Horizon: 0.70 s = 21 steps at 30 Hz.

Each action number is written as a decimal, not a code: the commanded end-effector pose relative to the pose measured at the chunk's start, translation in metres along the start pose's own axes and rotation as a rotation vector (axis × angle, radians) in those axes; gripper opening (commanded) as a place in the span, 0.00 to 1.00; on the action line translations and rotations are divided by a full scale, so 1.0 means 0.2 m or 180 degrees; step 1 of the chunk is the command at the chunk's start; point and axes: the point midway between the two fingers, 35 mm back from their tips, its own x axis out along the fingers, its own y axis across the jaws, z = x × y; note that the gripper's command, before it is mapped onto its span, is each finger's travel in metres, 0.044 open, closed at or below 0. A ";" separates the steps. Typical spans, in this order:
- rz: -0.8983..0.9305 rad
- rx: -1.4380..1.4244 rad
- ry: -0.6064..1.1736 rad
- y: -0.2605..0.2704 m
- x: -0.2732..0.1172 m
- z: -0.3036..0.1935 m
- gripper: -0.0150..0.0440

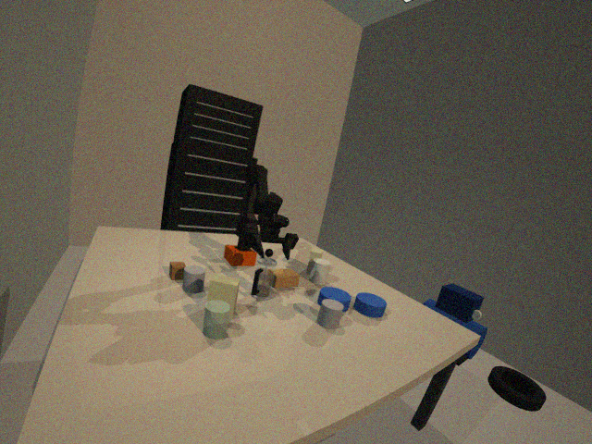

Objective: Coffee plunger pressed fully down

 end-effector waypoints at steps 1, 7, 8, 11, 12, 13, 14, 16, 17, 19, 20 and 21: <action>0.0003 0.0012 -0.0024 0.00 -0.02 0.02 1.00; -0.0001 0.0019 0.0025 -0.01 -0.22 0.14 1.00; -0.0002 0.0021 0.0038 -0.01 -0.28 0.16 1.00; -0.0005 0.0026 0.0069 -0.01 -0.42 0.20 1.00; -0.0005 0.0027 0.0071 -0.01 -0.43 0.20 1.00; -0.0005 0.0027 0.0071 -0.01 -0.43 0.20 1.00; -0.0005 0.0027 0.0071 -0.01 -0.43 0.20 1.00; -0.0005 0.0027 0.0071 -0.01 -0.43 0.20 1.00; -0.0005 0.0027 0.0071 -0.01 -0.43 0.20 1.00; -0.0005 0.0027 0.0071 -0.01 -0.43 0.19 1.00; -0.0005 0.0027 0.0071 -0.01 -0.43 0.19 1.00; -0.0005 0.0027 0.0071 -0.01 -0.43 0.19 1.00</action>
